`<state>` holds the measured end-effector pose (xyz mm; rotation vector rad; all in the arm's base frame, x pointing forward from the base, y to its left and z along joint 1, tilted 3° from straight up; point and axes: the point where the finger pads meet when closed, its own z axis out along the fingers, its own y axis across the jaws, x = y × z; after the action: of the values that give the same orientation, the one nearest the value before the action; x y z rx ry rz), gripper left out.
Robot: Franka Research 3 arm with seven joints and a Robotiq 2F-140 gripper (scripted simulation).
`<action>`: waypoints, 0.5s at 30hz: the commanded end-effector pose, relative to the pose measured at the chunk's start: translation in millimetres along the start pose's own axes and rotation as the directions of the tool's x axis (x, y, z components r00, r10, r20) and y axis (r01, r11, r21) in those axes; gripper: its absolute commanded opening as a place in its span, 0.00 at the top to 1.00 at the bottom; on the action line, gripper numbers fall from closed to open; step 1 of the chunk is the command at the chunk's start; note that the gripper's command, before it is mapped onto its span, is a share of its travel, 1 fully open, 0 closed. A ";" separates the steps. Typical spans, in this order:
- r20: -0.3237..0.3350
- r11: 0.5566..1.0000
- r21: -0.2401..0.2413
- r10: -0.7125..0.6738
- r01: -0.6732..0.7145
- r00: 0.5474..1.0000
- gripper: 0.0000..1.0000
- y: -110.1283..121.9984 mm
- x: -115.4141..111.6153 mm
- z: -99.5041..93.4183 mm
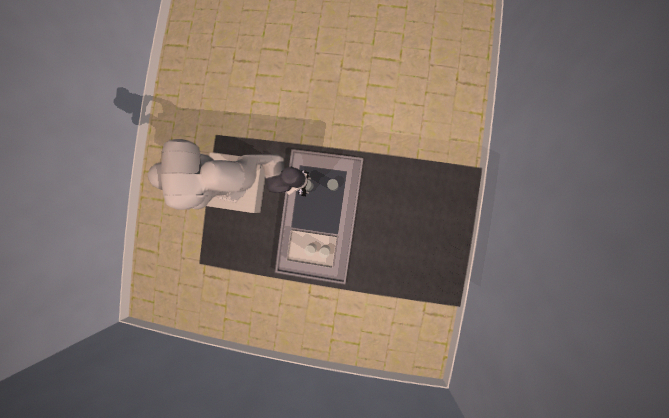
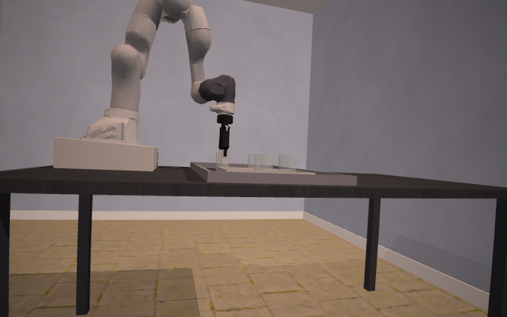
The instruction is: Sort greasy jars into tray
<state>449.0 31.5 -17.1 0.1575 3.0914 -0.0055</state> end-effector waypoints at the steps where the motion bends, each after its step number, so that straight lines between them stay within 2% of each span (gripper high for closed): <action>1: 0.003 1.000 0.000 0.005 -0.005 1.000 0.44 0.1 -1.1 0.4; 15: 0.003 1.000 0.000 0.005 -0.005 1.000 0.47 0.1 -1.1 0.4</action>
<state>449.1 31.5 -17.1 0.1577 3.0914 -0.0055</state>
